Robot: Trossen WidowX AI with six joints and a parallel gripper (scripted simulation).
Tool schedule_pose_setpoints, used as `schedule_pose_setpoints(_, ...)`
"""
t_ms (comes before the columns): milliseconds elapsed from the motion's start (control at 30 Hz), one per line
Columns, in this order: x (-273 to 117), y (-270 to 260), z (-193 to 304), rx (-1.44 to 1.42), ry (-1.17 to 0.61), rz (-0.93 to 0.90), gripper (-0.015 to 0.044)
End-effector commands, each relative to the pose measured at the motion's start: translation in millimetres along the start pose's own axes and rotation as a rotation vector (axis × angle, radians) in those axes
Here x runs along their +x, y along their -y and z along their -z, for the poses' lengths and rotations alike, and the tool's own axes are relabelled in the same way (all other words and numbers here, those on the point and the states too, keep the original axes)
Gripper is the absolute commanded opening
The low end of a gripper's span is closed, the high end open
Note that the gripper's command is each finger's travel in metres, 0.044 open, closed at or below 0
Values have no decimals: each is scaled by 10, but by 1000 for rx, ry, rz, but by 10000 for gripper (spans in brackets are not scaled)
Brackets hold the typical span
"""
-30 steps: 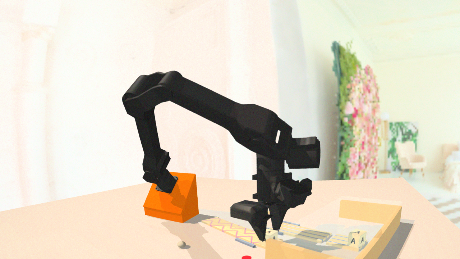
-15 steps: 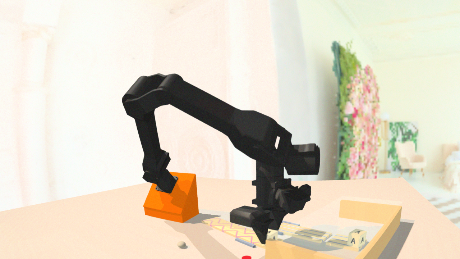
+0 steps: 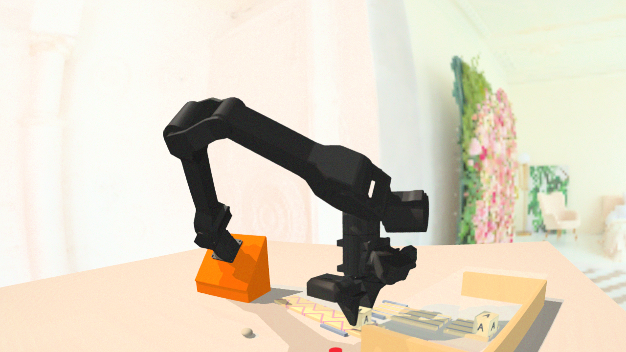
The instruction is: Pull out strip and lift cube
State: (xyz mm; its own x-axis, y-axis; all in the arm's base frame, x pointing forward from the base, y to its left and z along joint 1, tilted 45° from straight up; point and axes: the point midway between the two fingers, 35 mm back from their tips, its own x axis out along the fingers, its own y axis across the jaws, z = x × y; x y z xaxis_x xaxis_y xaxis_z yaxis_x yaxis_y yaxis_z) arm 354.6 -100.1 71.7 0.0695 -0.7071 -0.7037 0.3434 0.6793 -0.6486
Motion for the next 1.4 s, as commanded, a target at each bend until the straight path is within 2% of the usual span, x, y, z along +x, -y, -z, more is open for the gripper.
schedule_pose_setpoints(0, -121, -16, 117, 2, 6, -10, 0)
schedule_pose_setpoints(233, -344, 4, 469, -11, 4, -2, 0)
schedule_pose_setpoints(567, -347, 6, 688, -12, 3, -2, 0)
schedule_pose_setpoints(667, -385, 3, 693, -12, 2, -2, 0)
schedule_pose_setpoints(867, -696, 2, 695, -12, 2, -3, 0)
schedule_pose_setpoints(1367, -706, 3, 696, -12, 2, -3, 0)
